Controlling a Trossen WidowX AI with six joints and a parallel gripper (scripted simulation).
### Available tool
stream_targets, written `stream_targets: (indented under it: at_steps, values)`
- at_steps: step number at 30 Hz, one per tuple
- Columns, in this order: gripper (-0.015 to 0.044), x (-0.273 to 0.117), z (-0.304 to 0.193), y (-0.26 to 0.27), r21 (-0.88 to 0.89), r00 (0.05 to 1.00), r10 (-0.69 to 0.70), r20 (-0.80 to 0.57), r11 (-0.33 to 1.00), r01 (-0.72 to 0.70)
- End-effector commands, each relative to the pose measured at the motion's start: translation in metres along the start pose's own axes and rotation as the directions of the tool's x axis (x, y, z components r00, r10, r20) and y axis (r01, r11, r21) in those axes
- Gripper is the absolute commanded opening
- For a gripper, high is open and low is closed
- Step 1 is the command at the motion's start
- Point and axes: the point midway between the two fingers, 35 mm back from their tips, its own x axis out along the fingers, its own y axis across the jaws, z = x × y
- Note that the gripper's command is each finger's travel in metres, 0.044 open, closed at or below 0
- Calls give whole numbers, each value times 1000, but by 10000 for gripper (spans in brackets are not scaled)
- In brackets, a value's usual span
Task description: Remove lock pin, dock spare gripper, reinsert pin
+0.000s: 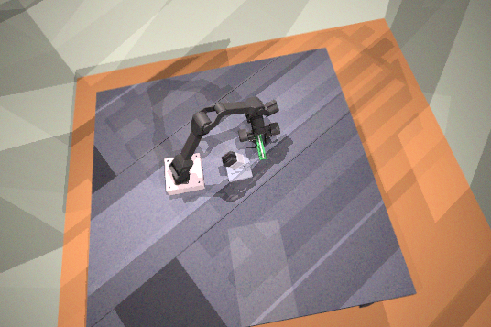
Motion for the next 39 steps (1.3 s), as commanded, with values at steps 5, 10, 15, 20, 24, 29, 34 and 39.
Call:
stream_targets:
  at_steps: [5, 10, 15, 20, 24, 29, 34, 39]
  values:
    - [180, 17, 2, 4, -7, 1000, 11, -8, 1000, -11]
    - [180, 22, 3, 4, -7, 1000, 11, -9, 1000, -11]
    - [180, 22, 3, 4, -7, 1000, 11, -9, 1000, -11]
    - [101, 22, 3, 4, -7, 1000, 11, -9, 1000, -11]
    - [0, 22, 3, 4, -7, 1000, 11, -9, 1000, -11]
    - [0, 22, 3, 4, -7, 1000, 11, -9, 1000, -11]
    - [0, 20, 3, 4, -7, 1000, 11, -9, 1000, -11]
    - [0, 8, 0, 3, -7, 1000, 11, -8, 1000, -11]
